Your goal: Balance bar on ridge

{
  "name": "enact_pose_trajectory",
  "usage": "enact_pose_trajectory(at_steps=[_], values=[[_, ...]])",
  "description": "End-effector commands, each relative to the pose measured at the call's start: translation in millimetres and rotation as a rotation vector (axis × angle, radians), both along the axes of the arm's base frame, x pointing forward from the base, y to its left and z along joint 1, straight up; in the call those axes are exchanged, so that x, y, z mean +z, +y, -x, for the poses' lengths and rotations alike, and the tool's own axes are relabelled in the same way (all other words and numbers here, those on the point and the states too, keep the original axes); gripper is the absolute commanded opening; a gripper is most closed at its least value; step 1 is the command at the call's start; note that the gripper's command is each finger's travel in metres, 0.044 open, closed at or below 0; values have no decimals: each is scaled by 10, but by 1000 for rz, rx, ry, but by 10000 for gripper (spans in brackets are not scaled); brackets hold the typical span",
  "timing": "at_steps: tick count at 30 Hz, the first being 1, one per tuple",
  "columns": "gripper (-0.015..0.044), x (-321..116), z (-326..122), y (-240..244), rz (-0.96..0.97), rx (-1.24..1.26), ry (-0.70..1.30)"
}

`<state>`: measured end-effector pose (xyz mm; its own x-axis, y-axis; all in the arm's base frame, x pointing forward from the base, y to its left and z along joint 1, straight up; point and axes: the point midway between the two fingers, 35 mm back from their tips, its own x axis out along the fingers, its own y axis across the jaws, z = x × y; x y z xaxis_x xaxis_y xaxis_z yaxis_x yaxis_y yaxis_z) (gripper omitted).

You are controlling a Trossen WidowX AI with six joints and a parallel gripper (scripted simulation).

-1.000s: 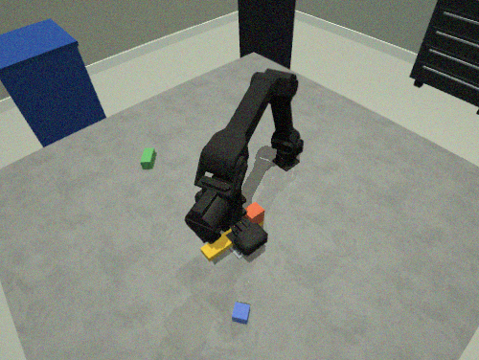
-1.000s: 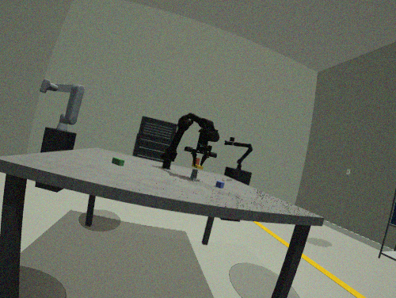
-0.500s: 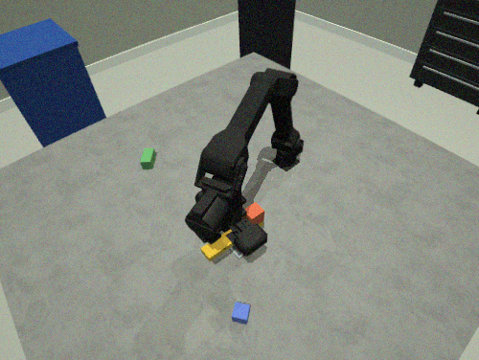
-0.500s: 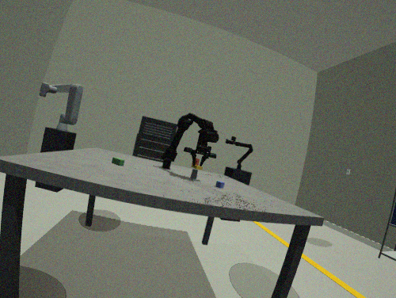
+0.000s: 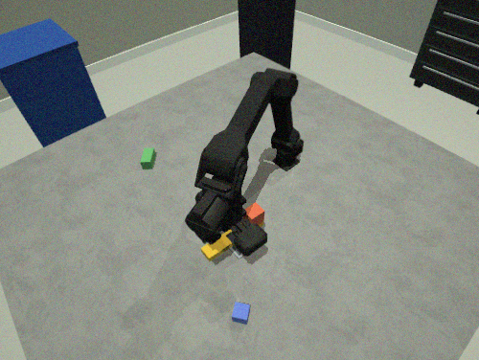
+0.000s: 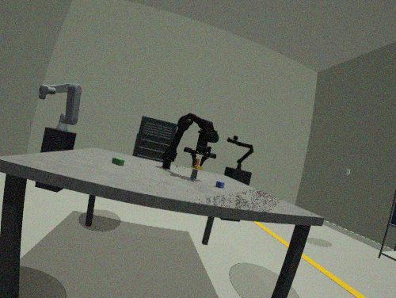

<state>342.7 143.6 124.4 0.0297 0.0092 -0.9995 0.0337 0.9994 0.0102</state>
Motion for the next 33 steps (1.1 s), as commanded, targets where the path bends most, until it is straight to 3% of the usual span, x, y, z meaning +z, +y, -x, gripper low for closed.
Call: enact_pose_trajectory(at_steps=[1, 33], values=[[0, -5, 3, 3, -3, 2, 0], [0, -32, 3, 3, -3, 2, 0]])
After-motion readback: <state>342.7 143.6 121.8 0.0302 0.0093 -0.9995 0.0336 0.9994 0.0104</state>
